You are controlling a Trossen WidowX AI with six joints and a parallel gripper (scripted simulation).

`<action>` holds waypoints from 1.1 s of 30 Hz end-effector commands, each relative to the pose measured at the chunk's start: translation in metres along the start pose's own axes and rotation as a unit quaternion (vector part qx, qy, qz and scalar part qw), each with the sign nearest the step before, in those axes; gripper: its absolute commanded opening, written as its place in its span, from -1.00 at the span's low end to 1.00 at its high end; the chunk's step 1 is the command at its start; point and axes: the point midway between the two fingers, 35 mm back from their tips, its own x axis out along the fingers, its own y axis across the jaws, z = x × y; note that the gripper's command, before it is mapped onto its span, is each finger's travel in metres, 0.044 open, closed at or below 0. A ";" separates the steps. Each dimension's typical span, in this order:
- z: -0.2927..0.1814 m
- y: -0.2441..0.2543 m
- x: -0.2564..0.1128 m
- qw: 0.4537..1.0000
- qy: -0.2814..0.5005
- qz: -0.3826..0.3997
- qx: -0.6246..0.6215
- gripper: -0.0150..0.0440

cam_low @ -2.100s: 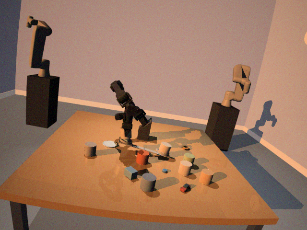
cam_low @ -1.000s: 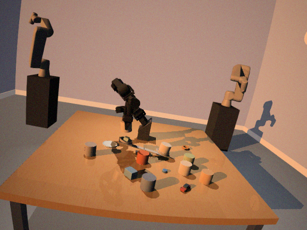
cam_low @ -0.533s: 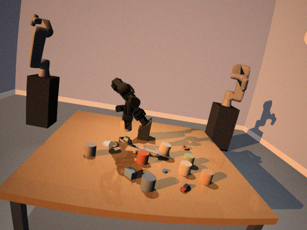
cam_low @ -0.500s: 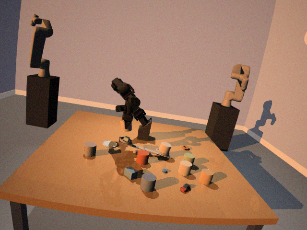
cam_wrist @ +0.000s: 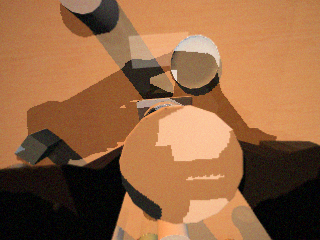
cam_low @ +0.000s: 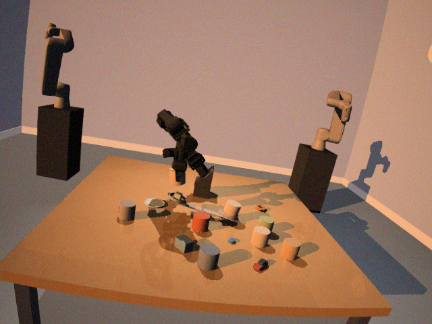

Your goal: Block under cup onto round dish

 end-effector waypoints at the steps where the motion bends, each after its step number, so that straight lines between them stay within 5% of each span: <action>1: -0.001 0.000 -0.001 1.000 0.000 0.002 -0.001 -0.49; 33: 0.007 -0.003 0.004 1.000 0.005 0.001 -0.001 -0.49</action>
